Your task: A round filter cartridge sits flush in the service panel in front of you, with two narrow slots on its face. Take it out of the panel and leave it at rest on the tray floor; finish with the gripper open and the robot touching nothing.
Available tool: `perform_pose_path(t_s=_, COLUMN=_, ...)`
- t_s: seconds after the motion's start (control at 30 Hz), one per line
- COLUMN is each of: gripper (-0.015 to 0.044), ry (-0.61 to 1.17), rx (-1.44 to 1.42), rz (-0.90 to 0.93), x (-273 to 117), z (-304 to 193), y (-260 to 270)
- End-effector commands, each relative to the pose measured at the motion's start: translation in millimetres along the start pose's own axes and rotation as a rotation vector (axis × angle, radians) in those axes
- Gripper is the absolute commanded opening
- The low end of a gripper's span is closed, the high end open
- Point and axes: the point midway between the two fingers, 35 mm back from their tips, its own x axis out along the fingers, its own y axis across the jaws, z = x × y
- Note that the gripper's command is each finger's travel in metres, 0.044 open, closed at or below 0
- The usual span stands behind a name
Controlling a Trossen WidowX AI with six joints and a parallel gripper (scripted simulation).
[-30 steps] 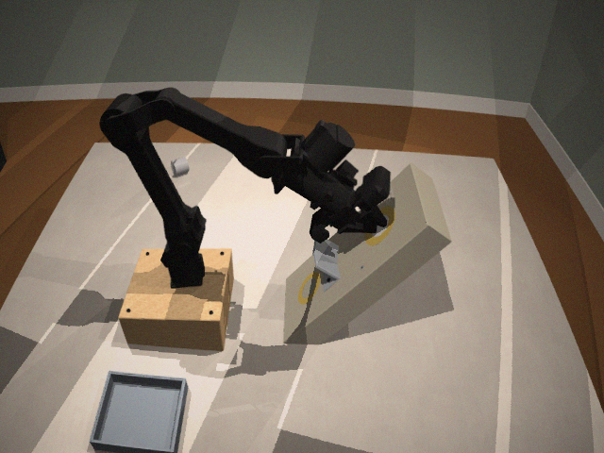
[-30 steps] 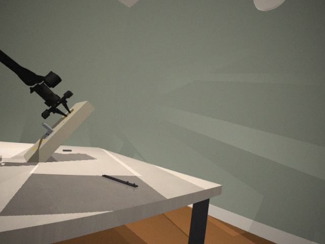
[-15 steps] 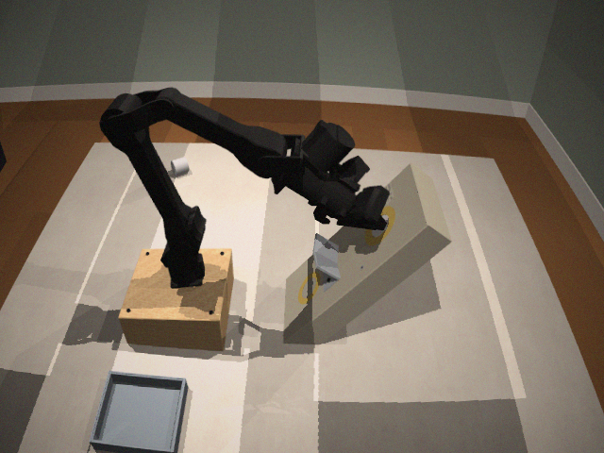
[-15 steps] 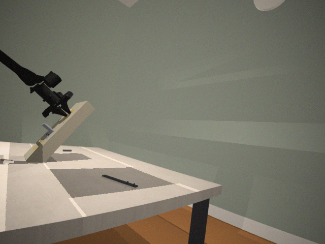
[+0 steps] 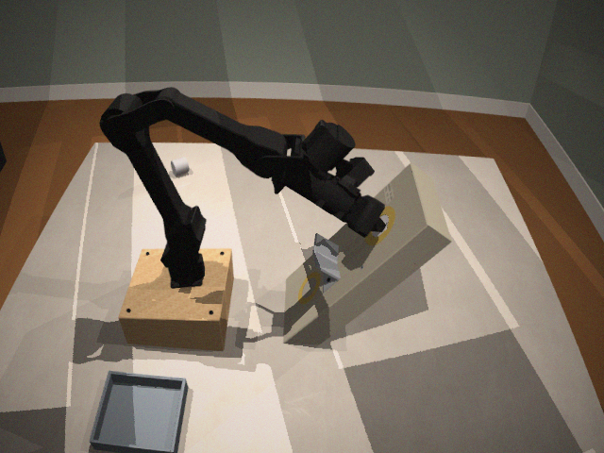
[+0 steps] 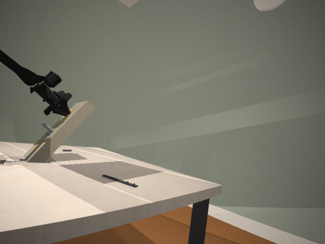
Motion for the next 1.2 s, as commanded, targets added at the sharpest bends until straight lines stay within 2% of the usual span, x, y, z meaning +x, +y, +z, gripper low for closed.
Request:
perform_pose_path(t_s=0.0, gripper=0.0, ry=0.002, rx=0.013, rz=-0.001, x=-9, z=2, y=-2)
perform_pose_path(t_s=0.5, gripper=0.0, ry=0.006, rx=-0.023, rz=0.002, x=-71, z=0, y=-1)
perform_pose_path(t_s=1.17, gripper=0.0, ry=0.008, rx=-0.023, rz=0.003, x=-66, z=-45, y=26)
